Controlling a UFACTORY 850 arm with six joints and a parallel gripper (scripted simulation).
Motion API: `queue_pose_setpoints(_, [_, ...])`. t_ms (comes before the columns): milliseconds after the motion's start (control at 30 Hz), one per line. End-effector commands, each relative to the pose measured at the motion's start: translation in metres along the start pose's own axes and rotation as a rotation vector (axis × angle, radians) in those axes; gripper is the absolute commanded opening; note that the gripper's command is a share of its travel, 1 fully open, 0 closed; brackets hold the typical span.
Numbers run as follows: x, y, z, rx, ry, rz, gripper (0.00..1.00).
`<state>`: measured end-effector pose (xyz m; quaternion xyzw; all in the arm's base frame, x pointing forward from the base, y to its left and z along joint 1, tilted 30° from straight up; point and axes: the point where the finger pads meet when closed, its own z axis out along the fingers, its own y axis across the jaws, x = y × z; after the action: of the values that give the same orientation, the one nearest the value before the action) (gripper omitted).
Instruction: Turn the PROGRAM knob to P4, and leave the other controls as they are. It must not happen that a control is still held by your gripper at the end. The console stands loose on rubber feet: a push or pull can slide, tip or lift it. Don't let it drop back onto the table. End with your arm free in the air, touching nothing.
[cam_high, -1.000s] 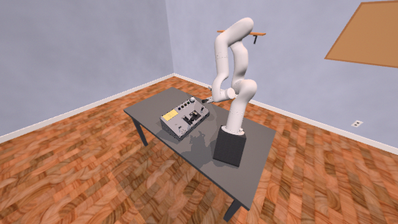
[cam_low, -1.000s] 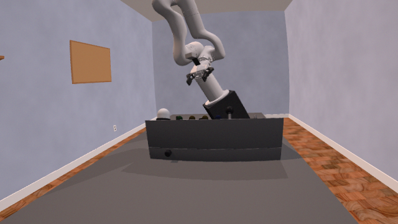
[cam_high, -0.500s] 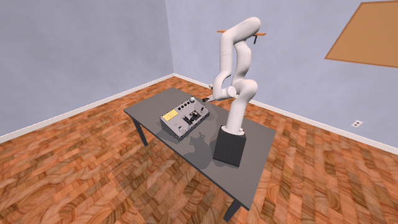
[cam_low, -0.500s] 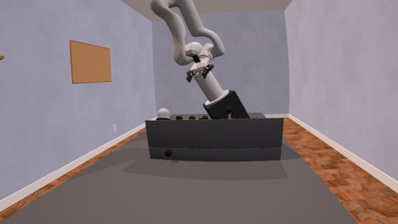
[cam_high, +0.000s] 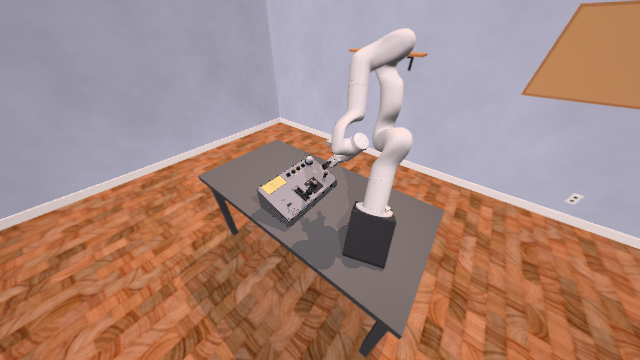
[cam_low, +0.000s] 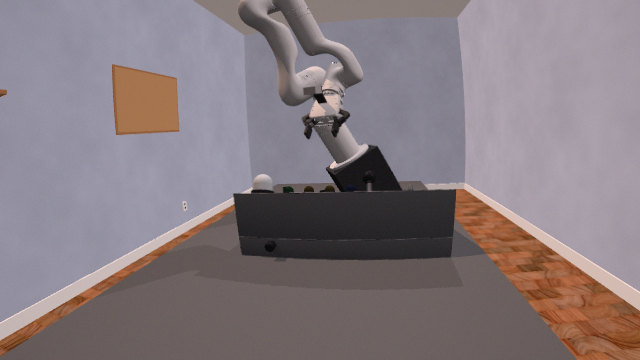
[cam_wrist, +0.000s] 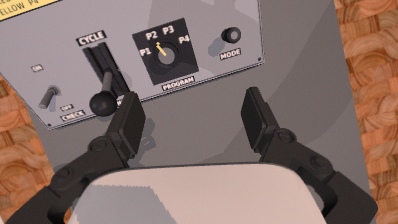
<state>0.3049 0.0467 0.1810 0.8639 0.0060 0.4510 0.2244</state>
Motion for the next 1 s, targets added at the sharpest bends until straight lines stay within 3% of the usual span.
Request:
queue_pose_setpoints(0, [-0.005, -0.013, 0.021, 0.006, -0.151, -0.095, 1.0])
queue_pose_setpoints(67, [-0.005, -0.013, 0.021, 0.006, -0.151, -0.095, 1.0])
queue_pose_setpoints(167, [-0.004, -0.023, 0.033, 0.039, -0.239, -0.158, 1.0])
queue_pose_setpoints(233, [-0.004, -0.023, 0.033, 0.039, -0.239, -0.158, 1.0])
queue_pose_setpoints(367, [0.0, -0.033, 0.046, 0.091, -0.316, -0.22, 1.0])
queue_pose_setpoints(700, [0.002, -0.035, 0.051, 0.111, -0.338, -0.239, 1.0])
queue_pose_setpoints(733, [0.002, -0.035, 0.051, 0.111, -0.338, -0.239, 0.76])
queue_pose_setpoints(967, [0.002, -0.035, 0.051, 0.111, -0.338, -0.239, 0.76])
